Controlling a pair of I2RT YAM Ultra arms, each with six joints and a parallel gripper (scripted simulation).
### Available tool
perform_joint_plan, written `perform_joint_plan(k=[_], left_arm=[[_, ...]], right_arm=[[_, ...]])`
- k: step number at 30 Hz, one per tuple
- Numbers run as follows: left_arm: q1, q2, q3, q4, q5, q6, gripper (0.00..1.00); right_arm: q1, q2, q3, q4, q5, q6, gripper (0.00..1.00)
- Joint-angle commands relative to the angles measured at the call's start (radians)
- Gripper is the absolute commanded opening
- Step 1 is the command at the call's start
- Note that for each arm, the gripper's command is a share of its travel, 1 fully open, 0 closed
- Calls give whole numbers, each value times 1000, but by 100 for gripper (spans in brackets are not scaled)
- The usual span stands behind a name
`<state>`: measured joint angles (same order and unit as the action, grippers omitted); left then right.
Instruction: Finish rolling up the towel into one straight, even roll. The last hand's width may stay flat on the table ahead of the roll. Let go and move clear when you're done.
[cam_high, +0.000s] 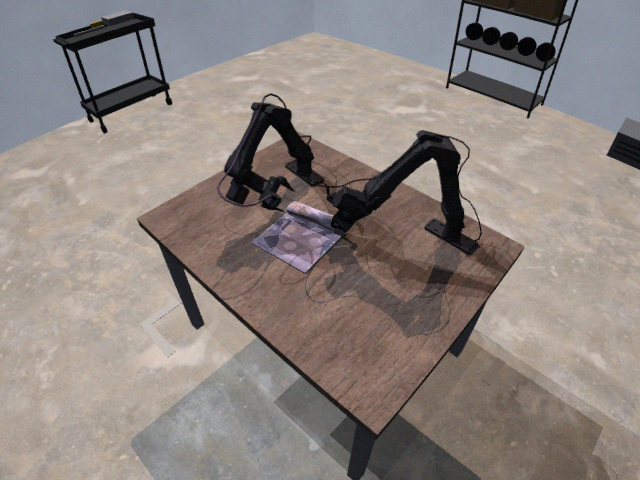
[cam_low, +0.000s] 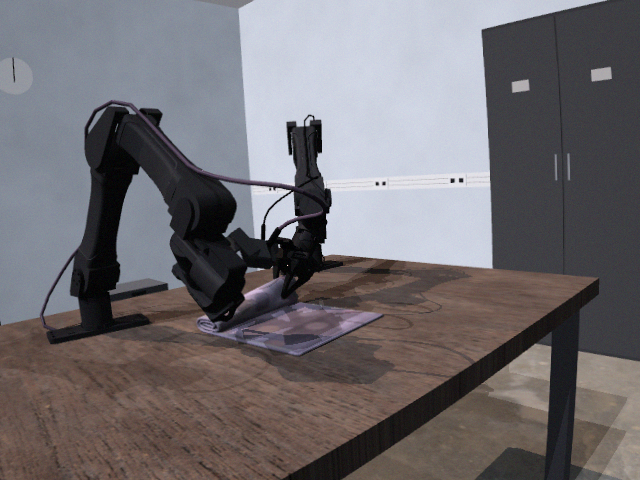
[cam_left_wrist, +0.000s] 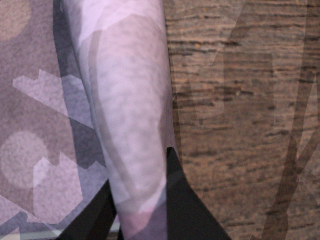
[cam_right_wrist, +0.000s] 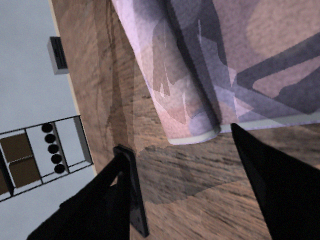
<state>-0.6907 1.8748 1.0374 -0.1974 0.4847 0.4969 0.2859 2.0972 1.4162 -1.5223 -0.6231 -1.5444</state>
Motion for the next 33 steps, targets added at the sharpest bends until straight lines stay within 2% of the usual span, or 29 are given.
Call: perform_joint_plan(k=[1, 16, 18, 19, 25, 30, 33], left_arm=[[17, 12, 43, -89, 100, -29, 23], [118, 218, 290, -411, 416, -41, 23], [118, 218, 290, -411, 416, -41, 23], [122, 238, 314, -447, 433, -26, 23], [137, 292, 375, -536, 493, -5, 23], [140, 314, 401, -576, 506, 16, 23], [140, 327, 401, -572, 506, 24, 23]], right_arm=[[16, -70, -27, 37, -14, -40, 89], [95, -761, -643, 694, -57, 42, 95], [95, -761, -643, 694, -57, 42, 95], [103, -828, -701, 760, -51, 74, 95], [140, -983, -837, 921, -27, 138, 97], [148, -997, -856, 951, -15, 156, 98], [126, -951, -824, 937, -32, 105, 98]])
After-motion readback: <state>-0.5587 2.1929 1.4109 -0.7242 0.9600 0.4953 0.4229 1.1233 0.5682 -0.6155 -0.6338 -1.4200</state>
